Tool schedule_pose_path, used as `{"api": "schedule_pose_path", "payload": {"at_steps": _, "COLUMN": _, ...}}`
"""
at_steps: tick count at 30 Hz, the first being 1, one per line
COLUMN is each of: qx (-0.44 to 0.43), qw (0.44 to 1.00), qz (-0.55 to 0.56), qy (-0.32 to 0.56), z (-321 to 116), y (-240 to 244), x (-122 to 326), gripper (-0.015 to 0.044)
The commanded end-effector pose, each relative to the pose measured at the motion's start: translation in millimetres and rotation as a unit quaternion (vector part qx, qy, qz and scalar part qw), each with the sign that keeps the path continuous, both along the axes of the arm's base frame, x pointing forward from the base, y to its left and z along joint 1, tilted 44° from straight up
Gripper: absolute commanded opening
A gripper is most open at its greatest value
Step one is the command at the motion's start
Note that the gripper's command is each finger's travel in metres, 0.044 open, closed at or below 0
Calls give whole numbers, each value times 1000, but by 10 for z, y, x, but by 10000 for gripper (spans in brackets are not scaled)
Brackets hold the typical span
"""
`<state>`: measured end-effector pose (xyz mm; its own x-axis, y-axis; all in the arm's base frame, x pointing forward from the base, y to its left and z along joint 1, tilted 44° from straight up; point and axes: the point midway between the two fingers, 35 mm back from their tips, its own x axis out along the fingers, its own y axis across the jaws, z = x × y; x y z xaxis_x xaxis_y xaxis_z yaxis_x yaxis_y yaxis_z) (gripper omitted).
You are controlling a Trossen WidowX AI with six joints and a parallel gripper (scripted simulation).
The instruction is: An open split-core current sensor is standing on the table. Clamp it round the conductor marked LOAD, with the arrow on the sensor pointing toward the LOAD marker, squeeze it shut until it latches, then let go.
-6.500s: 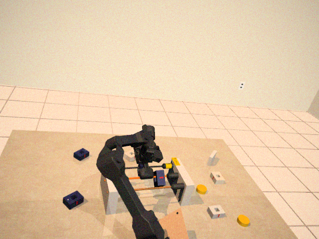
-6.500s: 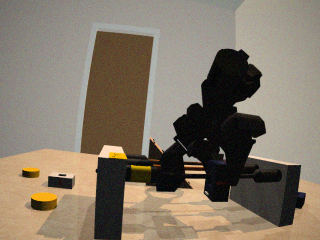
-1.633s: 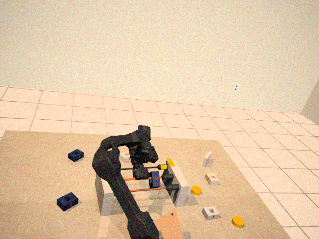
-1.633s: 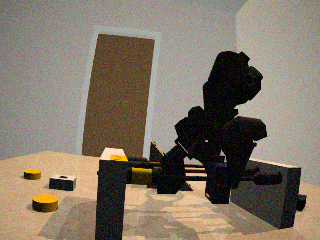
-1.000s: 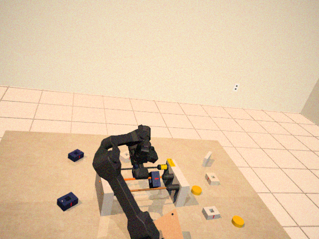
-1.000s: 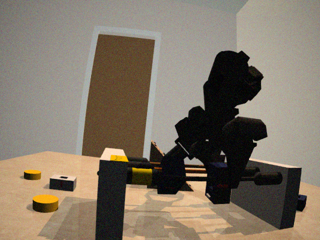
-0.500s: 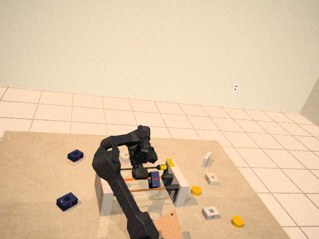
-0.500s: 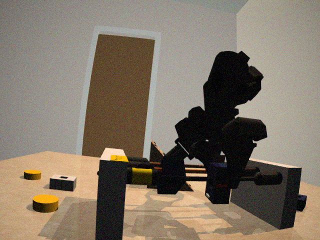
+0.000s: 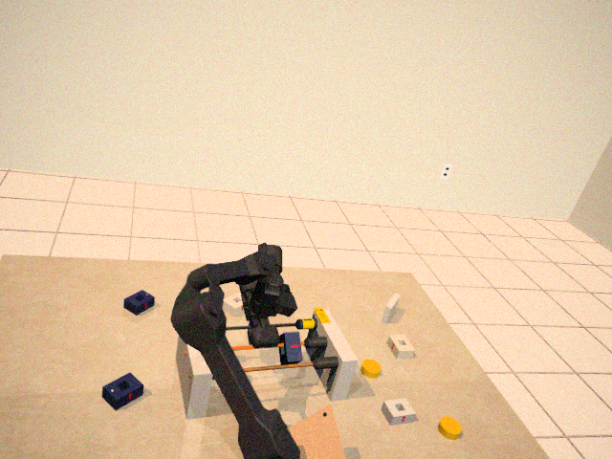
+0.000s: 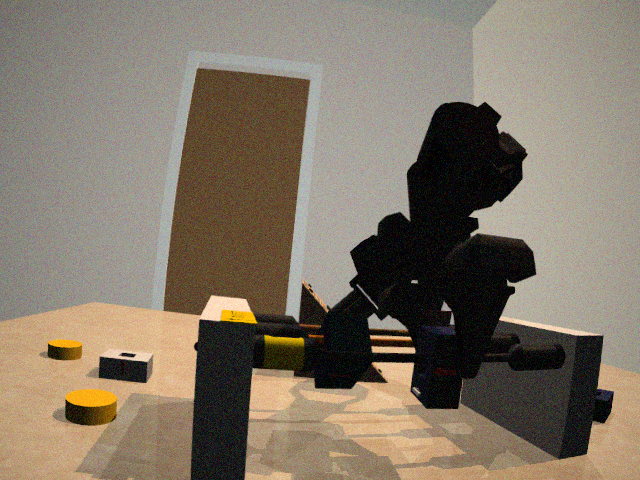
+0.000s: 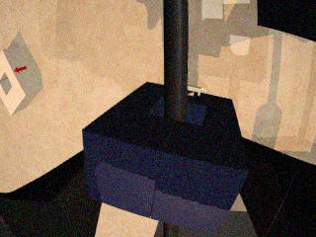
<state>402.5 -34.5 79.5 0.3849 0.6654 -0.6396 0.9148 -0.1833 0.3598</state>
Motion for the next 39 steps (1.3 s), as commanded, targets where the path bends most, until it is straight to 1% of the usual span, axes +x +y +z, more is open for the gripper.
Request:
{"api": "schedule_pose_path", "payload": {"at_steps": 1, "qx": 0, "qw": 1000, "qz": 0, "qy": 0, "z": 2, "y": 0, "x": -1, "gripper": 157}}
{"api": "schedule_pose_path", "payload": {"at_steps": 4, "qx": 0, "qw": 1000, "qz": 0, "qy": 0, "z": 2, "y": 0, "x": -1, "gripper": 236}}
{"api": "schedule_pose_path", "payload": {"at_steps": 5, "qx": 0, "qw": 1000, "qz": 0, "qy": 0, "z": 2, "y": 0, "x": -1, "gripper": 252}}
{"api": "schedule_pose_path", "payload": {"at_steps": 38, "qx": 0, "qw": 1000, "qz": 0, "qy": 0, "z": 2, "y": 0, "x": -1, "gripper": 252}}
{"api": "schedule_pose_path", "payload": {"at_steps": 39, "qx": 0, "qw": 1000, "qz": 0, "qy": 0, "z": 0, "y": 0, "x": 0, "gripper": 245}}
